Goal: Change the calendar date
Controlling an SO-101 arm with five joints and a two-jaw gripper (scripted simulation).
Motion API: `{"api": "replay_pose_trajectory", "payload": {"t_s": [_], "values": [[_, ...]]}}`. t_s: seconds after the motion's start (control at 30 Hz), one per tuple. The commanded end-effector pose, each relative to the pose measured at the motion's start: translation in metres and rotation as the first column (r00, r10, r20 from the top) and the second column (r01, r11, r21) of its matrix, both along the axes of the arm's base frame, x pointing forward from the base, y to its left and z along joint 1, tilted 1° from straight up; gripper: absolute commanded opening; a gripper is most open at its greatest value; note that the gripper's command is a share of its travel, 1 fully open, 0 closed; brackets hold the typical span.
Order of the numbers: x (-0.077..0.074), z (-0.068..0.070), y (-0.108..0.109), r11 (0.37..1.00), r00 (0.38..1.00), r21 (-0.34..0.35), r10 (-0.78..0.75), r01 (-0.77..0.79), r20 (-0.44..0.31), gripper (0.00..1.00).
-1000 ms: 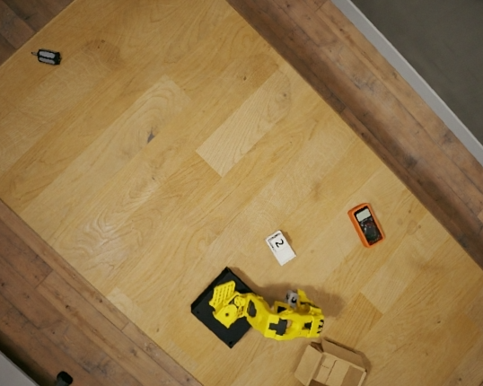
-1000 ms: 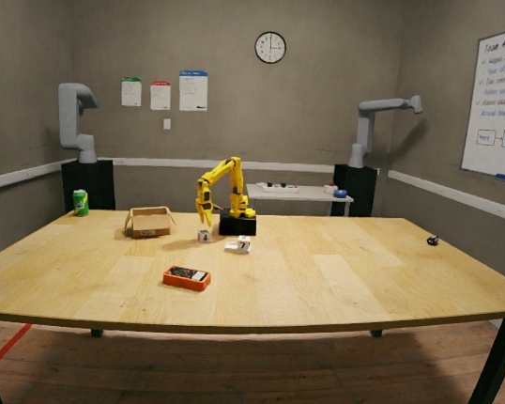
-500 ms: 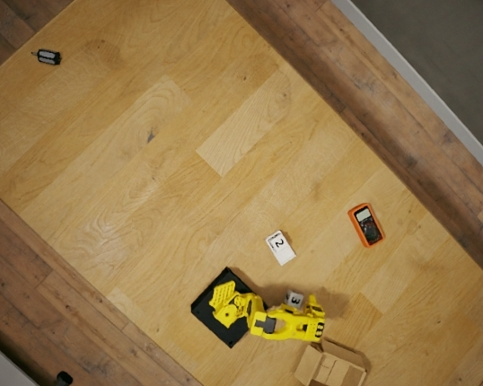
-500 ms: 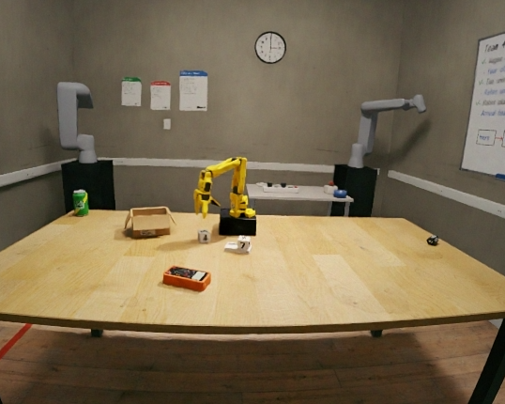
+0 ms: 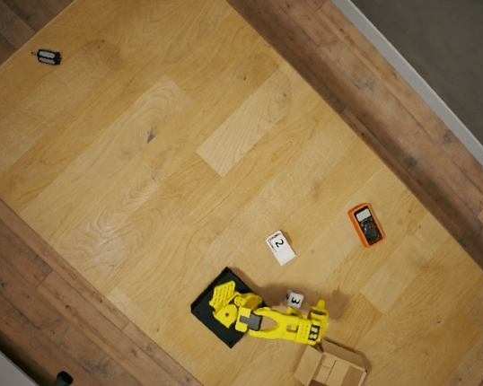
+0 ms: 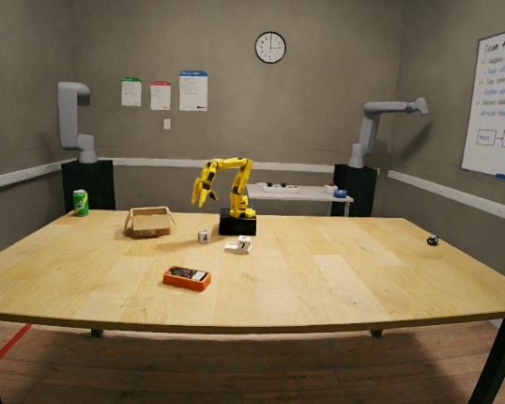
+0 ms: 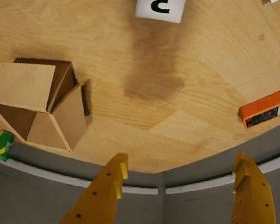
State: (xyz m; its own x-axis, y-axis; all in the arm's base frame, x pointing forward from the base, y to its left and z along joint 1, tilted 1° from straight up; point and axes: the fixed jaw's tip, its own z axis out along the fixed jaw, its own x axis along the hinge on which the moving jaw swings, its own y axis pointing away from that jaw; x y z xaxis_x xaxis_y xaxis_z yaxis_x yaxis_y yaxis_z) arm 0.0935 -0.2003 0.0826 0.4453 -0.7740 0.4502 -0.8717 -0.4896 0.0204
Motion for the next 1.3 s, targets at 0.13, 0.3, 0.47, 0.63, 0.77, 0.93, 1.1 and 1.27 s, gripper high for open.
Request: {"api": "replay_pose_trajectory", "payload": {"t_s": [0.13,0.3,0.47,0.63,0.77,0.93,1.1,1.27], "values": [[-0.001,0.005,-0.002,1.0,1.0,-0.02,-0.002,0.002,0.008,0.35],[-0.001,0.005,-0.001,1.0,1.0,-0.015,-0.021,0.021,0.018,0.35],[-0.001,0.004,0.0,0.997,0.996,-0.001,-0.072,0.072,0.042,0.35],[0.0,0.003,0.001,0.993,0.991,0.014,-0.121,0.12,0.065,0.35],[0.0,0.002,0.002,0.978,0.973,0.043,-0.207,0.203,0.104,0.35],[0.001,-0.001,0.005,0.939,0.926,0.096,-0.343,0.331,0.159,0.35],[0.002,-0.003,0.007,0.884,0.861,0.153,-0.467,0.443,0.204,0.35],[0.003,-0.006,0.01,0.805,0.769,0.22,-0.592,0.551,0.241,0.35]]}}
